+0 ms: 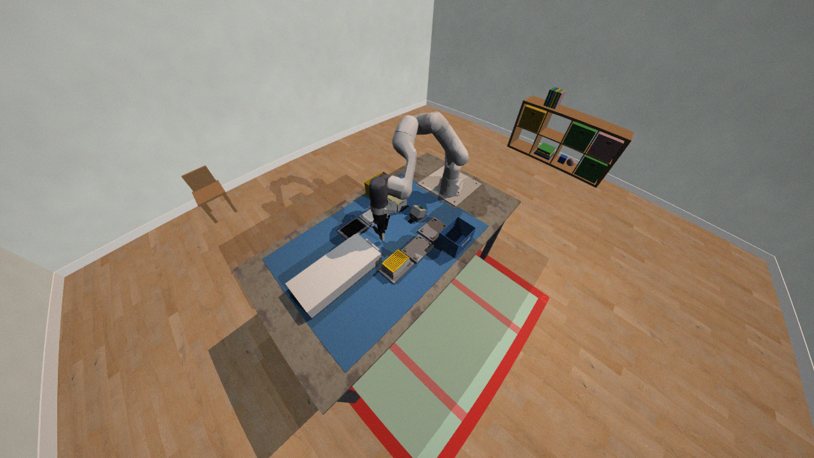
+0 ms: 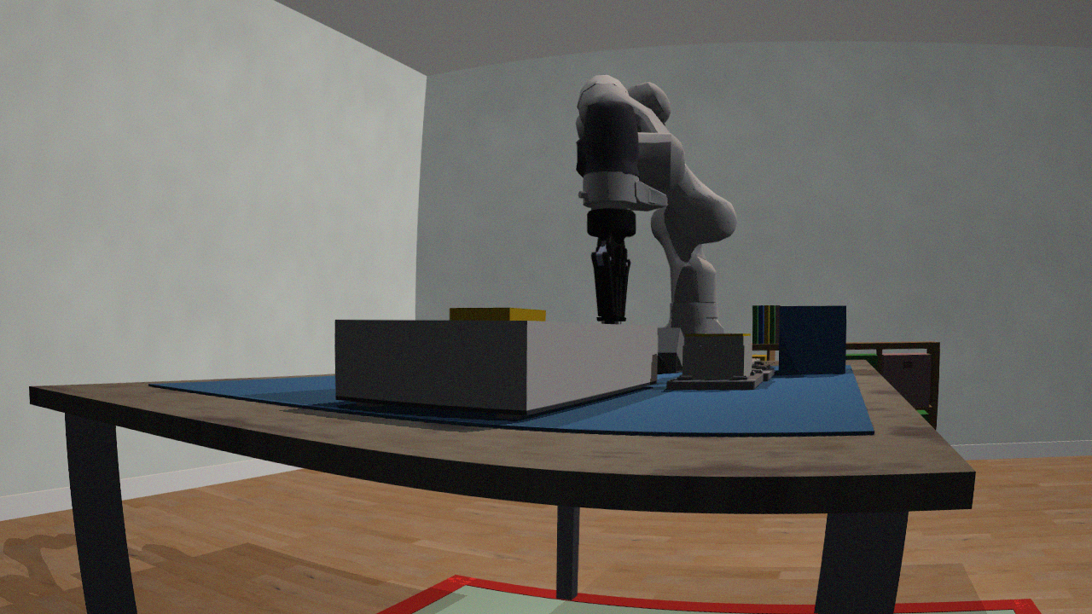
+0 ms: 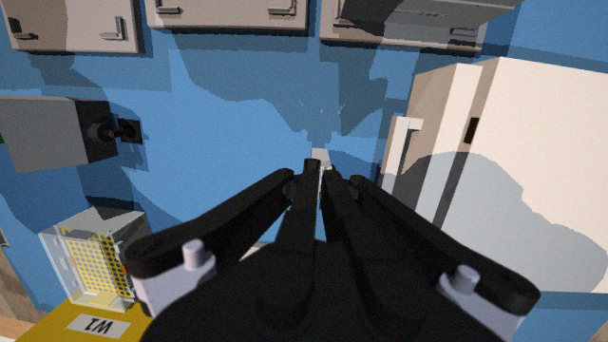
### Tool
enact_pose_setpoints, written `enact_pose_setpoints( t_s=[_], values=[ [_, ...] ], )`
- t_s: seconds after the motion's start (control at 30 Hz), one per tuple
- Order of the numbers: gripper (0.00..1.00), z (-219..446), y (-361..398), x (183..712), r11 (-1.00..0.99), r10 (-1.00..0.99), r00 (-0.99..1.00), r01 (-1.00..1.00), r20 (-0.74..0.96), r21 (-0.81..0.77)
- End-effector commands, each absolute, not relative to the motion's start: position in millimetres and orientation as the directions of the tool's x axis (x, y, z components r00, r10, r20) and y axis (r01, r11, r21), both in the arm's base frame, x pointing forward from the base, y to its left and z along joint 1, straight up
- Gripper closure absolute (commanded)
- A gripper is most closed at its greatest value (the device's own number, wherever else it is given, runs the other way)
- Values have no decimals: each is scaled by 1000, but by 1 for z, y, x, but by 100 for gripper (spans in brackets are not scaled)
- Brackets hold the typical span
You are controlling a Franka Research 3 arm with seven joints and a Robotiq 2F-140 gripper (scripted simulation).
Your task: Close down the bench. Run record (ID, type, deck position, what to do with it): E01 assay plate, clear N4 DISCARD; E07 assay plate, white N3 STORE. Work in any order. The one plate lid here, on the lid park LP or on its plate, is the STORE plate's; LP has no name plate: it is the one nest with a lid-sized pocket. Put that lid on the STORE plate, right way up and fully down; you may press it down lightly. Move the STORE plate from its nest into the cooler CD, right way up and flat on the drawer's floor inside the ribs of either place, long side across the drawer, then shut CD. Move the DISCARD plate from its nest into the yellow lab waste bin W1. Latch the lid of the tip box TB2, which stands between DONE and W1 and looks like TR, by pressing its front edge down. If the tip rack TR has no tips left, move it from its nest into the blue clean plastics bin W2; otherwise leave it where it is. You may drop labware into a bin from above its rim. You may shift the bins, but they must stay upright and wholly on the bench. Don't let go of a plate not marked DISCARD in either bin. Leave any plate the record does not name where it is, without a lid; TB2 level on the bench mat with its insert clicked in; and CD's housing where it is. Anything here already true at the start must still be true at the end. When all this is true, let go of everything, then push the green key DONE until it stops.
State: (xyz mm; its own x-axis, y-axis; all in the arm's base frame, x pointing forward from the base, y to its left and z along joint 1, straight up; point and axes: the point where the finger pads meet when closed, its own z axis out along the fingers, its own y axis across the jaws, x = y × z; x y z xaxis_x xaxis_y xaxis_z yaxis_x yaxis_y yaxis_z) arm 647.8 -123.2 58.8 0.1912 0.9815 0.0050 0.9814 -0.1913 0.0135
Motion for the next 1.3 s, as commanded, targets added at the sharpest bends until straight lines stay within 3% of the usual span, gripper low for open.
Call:
enact_pose_setpoints(
  t_s=[0.0, 1.27],
  values=[
    [100, 64, -124, 645, -189, 982, 189, 982, 5, 7],
    [100, 108, -124, 645, -189, 982, 189, 982, 5, 7]
  ],
)
